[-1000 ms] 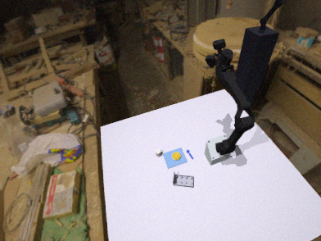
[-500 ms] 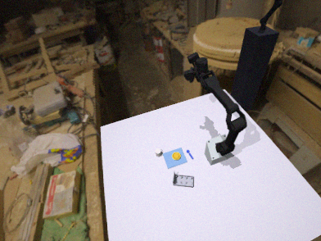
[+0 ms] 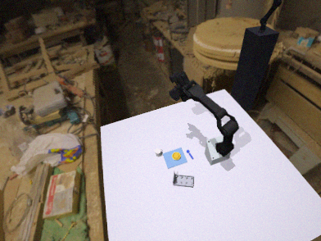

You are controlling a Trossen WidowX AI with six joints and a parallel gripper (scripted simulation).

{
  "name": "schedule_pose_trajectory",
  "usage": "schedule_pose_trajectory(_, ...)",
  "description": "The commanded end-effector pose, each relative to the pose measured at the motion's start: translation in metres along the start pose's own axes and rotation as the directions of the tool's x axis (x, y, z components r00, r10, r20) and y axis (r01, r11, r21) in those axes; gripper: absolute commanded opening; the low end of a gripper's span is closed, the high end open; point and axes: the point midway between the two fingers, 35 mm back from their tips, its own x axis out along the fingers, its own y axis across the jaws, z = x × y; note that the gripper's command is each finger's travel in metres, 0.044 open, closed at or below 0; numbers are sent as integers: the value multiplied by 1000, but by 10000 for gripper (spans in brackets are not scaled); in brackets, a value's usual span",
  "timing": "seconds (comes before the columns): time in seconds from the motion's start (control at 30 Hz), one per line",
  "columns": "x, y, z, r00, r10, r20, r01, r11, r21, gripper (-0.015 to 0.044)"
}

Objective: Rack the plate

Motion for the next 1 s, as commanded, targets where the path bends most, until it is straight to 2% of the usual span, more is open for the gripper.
schedule_pose_trajectory(0.0, 5, 27, 36, 991, 108, 79, -110, 994, 17, 400)
schedule_pose_trajectory(0.43, -12, 115, 134, 861, 447, 243, -470, 882, 42, 400)
schedule_pose_trajectory(0.97, -68, 221, 211, 555, 787, 270, -829, 549, 104, 400)
